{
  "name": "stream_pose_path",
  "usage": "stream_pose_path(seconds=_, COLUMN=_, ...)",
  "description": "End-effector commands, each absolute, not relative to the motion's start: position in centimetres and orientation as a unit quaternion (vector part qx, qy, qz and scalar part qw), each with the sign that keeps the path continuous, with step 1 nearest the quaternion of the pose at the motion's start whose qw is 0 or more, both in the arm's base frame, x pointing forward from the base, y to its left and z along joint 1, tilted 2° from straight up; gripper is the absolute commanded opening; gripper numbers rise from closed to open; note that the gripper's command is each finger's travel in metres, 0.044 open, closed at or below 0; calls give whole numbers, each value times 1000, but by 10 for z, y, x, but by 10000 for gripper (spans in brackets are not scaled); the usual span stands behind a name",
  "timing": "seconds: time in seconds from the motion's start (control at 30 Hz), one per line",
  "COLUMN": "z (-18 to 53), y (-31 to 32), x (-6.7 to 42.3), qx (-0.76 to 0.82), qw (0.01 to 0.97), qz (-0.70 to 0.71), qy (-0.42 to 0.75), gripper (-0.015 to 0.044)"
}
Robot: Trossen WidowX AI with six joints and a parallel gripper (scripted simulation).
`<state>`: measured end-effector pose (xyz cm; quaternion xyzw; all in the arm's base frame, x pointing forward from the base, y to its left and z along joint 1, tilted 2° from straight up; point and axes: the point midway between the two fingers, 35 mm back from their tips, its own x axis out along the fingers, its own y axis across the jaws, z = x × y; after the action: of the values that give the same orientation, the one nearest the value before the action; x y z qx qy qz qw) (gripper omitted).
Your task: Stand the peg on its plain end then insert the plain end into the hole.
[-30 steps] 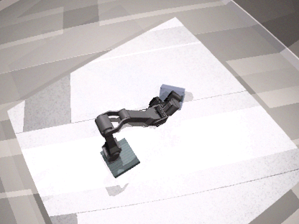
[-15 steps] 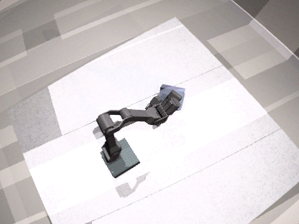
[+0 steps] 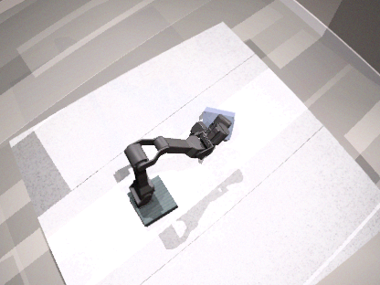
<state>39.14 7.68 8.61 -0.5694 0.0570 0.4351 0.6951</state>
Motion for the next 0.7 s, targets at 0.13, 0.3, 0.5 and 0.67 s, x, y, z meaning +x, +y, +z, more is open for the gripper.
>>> stream_pose_path(seconds=0.13, z=81, y=78, x=393, qx=-567, qw=696, qz=436, qy=60, gripper=0)
stream_pose_path(seconds=0.3, z=80, y=78, x=393, qx=-567, qw=696, qz=436, qy=60, gripper=0)
stream_pose_path(seconds=0.5, z=83, y=79, x=393, qx=-570, qw=695, qz=435, qy=55, gripper=0)
stream_pose_path(seconds=0.67, z=83, y=79, x=393, qx=-570, qw=695, qz=435, qy=55, gripper=53)
